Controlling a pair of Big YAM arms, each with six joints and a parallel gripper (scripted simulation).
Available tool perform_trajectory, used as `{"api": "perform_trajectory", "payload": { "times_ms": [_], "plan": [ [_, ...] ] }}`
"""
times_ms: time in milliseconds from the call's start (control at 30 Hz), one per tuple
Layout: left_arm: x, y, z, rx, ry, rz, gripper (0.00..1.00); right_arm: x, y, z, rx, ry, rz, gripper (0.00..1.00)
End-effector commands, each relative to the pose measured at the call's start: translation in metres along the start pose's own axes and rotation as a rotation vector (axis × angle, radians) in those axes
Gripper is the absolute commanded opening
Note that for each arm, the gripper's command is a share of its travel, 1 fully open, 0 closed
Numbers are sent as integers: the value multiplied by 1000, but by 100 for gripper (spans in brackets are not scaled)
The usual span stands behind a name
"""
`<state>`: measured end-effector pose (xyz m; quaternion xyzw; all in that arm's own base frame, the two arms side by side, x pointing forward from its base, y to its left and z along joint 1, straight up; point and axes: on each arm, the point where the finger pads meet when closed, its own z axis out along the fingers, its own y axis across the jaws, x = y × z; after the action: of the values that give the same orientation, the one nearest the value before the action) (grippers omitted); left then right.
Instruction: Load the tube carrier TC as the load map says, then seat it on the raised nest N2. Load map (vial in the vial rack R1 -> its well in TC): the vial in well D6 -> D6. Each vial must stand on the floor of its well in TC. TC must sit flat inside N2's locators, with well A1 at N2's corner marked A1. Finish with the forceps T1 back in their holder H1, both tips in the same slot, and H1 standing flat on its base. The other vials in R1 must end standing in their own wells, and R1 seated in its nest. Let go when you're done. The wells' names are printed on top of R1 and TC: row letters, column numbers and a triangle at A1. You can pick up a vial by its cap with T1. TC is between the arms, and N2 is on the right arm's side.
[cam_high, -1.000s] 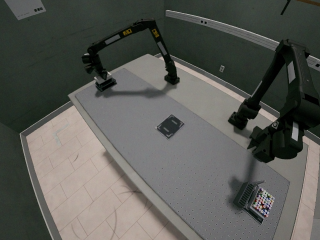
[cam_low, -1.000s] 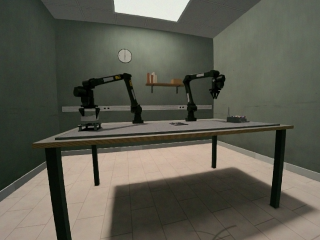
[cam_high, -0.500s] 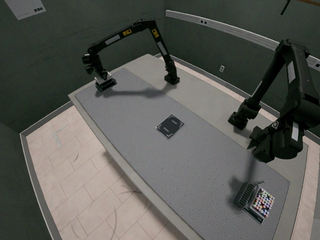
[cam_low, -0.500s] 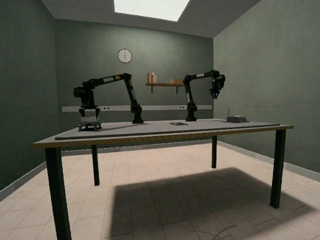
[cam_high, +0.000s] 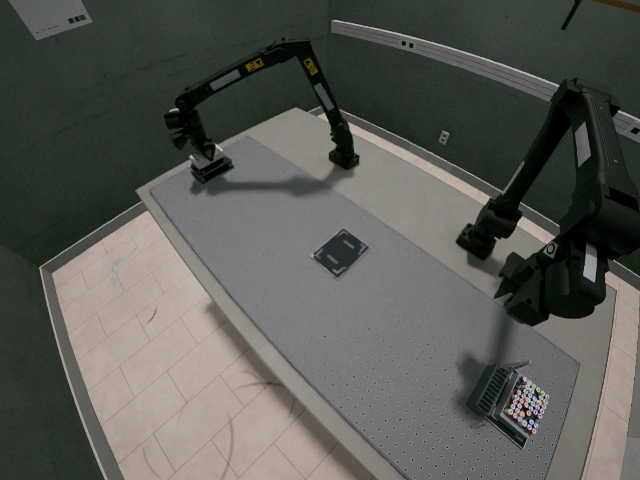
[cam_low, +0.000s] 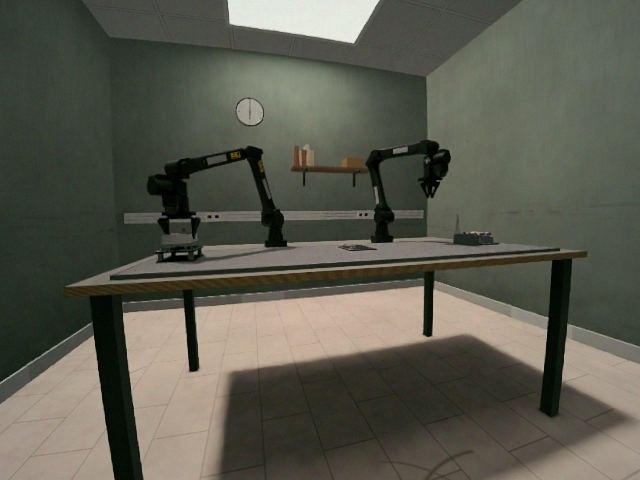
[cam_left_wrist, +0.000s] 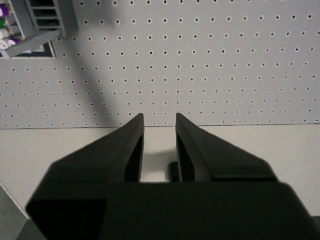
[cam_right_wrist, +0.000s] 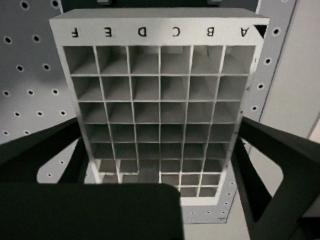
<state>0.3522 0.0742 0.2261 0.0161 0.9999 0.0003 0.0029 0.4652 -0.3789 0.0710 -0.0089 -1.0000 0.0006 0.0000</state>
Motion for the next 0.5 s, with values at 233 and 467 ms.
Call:
{"api": "perform_trajectory", "payload": {
  "times_ms": [233,467],
  "plan": [
    [-8,3,-12,-8,-29,-17,24,-1,-5,0,6,-11,3,0],
    [-8,3,-12,-8,-29,-17,24,1,-4,6,0,-4,3,0]
  ]
}}
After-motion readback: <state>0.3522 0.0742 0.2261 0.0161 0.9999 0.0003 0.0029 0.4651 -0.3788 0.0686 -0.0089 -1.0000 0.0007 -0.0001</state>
